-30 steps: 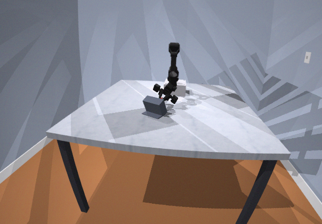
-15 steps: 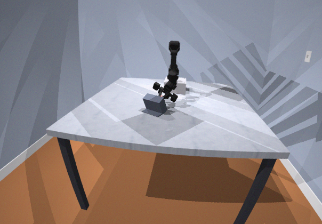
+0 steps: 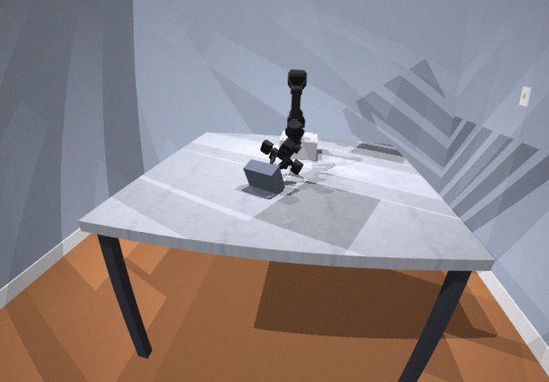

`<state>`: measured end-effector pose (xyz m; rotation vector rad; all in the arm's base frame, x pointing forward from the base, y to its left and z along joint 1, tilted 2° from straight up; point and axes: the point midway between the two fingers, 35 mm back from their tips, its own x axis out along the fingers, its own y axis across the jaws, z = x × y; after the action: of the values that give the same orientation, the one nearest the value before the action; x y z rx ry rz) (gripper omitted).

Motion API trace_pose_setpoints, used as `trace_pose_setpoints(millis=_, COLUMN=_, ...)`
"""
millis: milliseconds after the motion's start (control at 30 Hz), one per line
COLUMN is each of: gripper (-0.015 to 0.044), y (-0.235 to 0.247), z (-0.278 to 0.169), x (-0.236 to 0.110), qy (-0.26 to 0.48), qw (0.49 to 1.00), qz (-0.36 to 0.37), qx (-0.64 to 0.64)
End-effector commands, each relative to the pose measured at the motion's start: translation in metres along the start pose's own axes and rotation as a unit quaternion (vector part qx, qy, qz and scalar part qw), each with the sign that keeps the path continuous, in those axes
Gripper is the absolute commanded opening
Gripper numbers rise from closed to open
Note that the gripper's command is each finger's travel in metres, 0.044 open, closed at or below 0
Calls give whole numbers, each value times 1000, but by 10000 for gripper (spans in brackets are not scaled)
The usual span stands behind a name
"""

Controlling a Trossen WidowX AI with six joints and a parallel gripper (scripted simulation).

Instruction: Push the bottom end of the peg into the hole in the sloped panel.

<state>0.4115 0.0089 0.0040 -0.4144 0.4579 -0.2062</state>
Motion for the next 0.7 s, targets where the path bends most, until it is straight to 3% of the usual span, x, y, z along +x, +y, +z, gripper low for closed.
trace_pose_setpoints(millis=0, gripper=157, y=0, z=0, x=0, qy=0, qw=1000, qz=0, qx=0)
trace_pose_setpoints(millis=367, gripper=440, y=0, z=0, x=-3, qy=0, qw=1000, qz=0, qx=0)
trace_pose_setpoints(millis=667, gripper=440, y=1, z=2, x=-15, qy=0, qw=1000, qz=1, qx=0)
